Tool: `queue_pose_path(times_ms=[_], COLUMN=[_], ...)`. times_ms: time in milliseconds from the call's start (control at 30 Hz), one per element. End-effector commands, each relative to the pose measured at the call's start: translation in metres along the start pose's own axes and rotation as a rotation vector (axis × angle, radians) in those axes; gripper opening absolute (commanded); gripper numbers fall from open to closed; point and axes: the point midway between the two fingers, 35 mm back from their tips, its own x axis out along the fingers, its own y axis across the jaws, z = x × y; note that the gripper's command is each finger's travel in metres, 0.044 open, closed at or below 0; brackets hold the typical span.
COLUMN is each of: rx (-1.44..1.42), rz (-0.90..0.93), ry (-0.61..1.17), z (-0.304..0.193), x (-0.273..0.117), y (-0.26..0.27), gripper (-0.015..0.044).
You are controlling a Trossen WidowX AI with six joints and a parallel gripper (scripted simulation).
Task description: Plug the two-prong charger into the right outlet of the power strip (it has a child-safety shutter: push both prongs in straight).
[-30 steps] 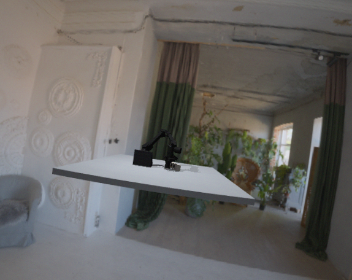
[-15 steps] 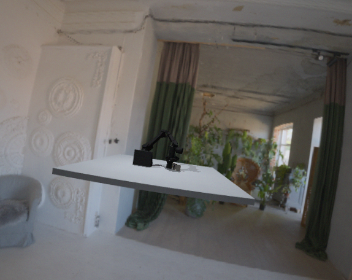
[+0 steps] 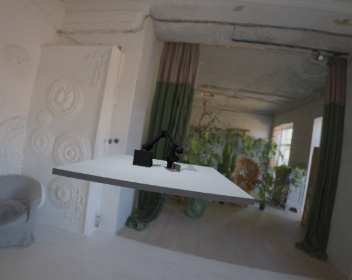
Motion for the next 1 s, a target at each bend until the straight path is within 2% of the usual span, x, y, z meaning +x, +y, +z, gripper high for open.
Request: queue_pose_path(times_ms=[0,967], rx=[0.004,0.004], rz=[0.002,0.002], ry=[-0.003,-0.003], z=[0.0016,0.0074], x=[-0.0005,-0.0011], y=[0.0001,0.0002], gripper=[0.0000,0.0000])
